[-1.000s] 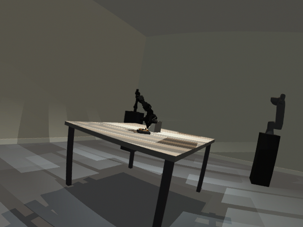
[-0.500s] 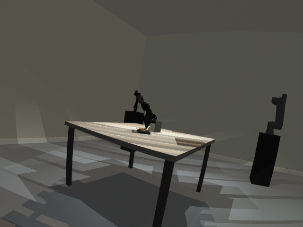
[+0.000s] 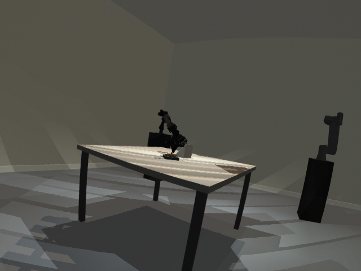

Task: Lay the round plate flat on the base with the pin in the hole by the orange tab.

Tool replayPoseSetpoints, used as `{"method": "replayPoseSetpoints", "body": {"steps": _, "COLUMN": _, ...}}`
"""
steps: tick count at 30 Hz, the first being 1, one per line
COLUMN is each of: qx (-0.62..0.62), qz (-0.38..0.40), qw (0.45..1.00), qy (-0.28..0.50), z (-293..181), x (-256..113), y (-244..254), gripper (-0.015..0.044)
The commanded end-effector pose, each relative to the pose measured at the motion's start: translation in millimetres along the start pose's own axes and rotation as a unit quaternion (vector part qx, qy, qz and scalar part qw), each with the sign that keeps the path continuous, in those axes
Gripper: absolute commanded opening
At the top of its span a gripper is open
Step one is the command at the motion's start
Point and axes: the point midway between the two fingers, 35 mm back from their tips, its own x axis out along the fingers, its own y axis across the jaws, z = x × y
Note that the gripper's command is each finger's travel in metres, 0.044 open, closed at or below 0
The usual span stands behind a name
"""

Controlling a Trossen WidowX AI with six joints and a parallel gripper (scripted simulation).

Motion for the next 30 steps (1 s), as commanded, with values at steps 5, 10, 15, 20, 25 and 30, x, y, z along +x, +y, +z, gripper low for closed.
{"method": "replayPoseSetpoints", "body": {"steps": 5, "qx": 0.004, "qz": -0.002, "qw": 1.000, "qy": -0.002, "z": 5, "x": 0, "y": -10, "gripper": 0.0000}}
{"method": "replayPoseSetpoints", "body": {"steps": 10, "qx": 0.004, "qz": -0.002, "qw": 1.000, "qy": -0.002, "z": 7, "x": 0, "y": -12, "gripper": 0.0000}}
{"method": "replayPoseSetpoints", "body": {"steps": 15, "qx": 0.004, "qz": -0.002, "qw": 1.000, "qy": -0.002, "z": 9, "x": 1, "y": -15, "gripper": 0.0000}}
{"method": "replayPoseSetpoints", "body": {"steps": 20, "qx": 0.003, "qz": -0.001, "qw": 1.000, "qy": -0.002, "z": 9, "x": -17, "y": -13, "gripper": 0.0000}}
{"method": "replayPoseSetpoints", "body": {"steps": 25, "qx": 0.003, "qz": -0.001, "qw": 1.000, "qy": -0.002, "z": 5, "x": -43, "y": -13, "gripper": 0.0000}}
{"method": "replayPoseSetpoints", "body": {"steps": 30, "qx": -0.005, "qz": -0.005, "qw": 1.000, "qy": 0.000, "z": 2, "x": -40, "y": -10, "gripper": 0.0000}}
